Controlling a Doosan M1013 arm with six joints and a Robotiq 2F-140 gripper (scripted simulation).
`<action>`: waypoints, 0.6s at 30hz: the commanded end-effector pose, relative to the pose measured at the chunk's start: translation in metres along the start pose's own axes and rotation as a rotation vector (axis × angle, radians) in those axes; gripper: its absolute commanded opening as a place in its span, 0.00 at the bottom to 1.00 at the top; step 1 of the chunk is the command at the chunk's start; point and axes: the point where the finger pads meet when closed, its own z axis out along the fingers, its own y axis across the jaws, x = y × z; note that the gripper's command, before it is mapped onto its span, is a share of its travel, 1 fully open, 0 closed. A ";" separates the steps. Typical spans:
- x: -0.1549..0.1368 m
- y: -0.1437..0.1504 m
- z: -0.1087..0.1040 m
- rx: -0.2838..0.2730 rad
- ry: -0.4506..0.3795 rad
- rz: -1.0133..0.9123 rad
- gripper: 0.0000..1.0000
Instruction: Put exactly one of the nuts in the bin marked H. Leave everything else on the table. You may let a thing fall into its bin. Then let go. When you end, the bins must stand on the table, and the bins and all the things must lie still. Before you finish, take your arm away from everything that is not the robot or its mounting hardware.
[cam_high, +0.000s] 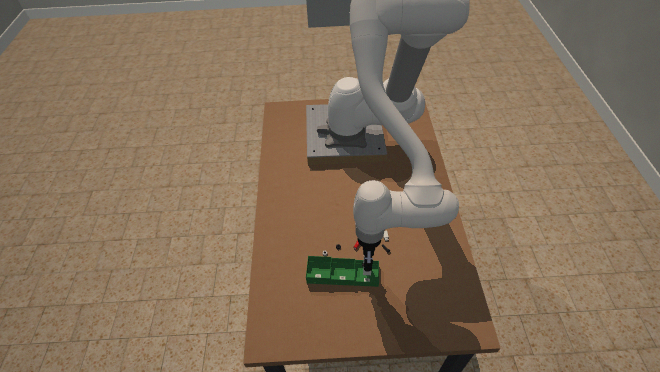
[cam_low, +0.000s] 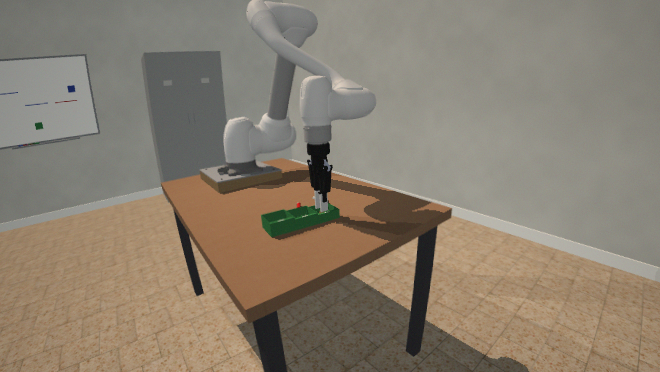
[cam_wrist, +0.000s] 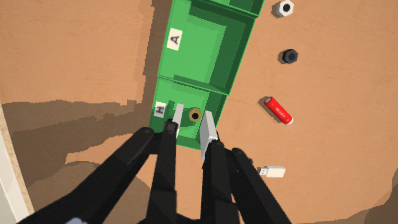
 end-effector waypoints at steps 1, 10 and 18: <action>-0.001 0.000 -0.005 -0.001 0.002 0.002 0.19; -0.001 0.000 -0.017 -0.001 0.002 0.002 0.19; -0.001 0.000 -0.024 -0.001 0.002 0.002 0.19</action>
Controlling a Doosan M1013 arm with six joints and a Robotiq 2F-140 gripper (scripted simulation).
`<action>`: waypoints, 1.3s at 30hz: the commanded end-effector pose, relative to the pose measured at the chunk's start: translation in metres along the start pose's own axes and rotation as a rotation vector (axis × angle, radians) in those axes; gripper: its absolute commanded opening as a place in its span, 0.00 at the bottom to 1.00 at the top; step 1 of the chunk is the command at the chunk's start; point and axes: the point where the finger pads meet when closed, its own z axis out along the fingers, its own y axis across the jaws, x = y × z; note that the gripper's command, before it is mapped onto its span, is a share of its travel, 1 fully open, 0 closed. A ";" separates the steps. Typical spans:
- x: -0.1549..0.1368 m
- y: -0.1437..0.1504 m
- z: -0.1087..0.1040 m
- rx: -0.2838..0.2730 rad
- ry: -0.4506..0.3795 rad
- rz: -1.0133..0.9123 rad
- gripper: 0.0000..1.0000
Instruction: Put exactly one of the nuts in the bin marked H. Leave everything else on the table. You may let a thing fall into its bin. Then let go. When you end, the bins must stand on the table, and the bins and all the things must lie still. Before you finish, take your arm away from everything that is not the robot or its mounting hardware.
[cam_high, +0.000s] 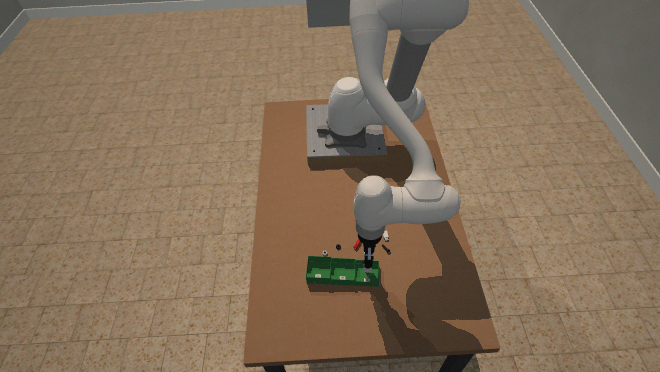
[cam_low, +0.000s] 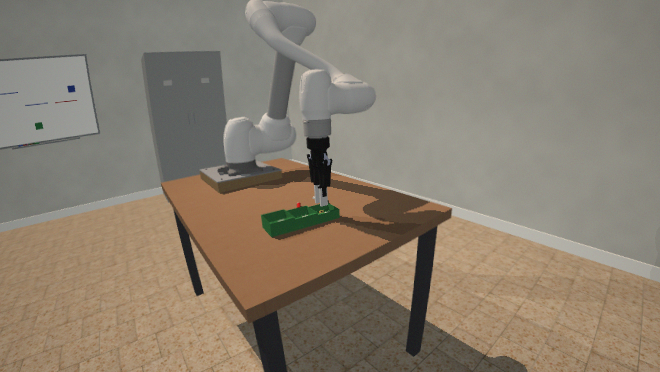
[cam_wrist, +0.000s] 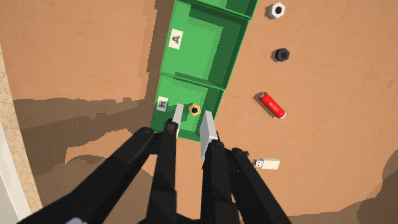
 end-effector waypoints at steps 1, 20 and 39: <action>0.000 -0.001 -0.009 0.000 0.003 0.002 0.19; 0.000 -0.001 -0.026 0.000 0.003 0.002 0.19; 0.000 -0.001 -0.026 0.000 0.003 0.002 0.19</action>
